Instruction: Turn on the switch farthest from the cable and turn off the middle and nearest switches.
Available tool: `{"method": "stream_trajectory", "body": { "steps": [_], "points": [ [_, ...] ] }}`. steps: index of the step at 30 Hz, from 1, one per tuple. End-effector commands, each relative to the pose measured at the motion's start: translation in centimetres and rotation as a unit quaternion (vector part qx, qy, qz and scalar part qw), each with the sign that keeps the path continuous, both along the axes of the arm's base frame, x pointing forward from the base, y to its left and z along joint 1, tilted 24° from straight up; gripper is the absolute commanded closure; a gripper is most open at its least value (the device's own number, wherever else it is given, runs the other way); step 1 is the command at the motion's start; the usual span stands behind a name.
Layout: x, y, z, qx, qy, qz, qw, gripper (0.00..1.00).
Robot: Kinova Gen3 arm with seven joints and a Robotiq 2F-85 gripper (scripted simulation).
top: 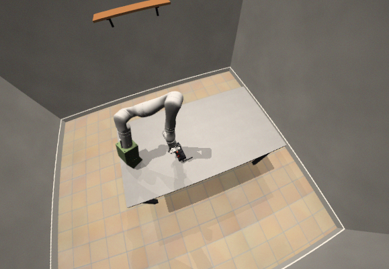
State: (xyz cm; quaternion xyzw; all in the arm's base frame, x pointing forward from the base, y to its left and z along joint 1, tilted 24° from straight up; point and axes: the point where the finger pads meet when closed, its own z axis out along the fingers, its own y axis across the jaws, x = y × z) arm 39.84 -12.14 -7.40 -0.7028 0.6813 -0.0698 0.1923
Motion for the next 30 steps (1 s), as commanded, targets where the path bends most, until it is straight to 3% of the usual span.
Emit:
{"method": "stream_trajectory", "body": {
  "steps": [1, 30],
  "points": [
    [0.02, -0.05, 0.05, 0.0, 0.0, 0.0, 1.0, 1.0],
    [0.13, 0.01, -0.23, 0.0, 0.0, 0.0, 1.0, 1.0]
  ]
}}
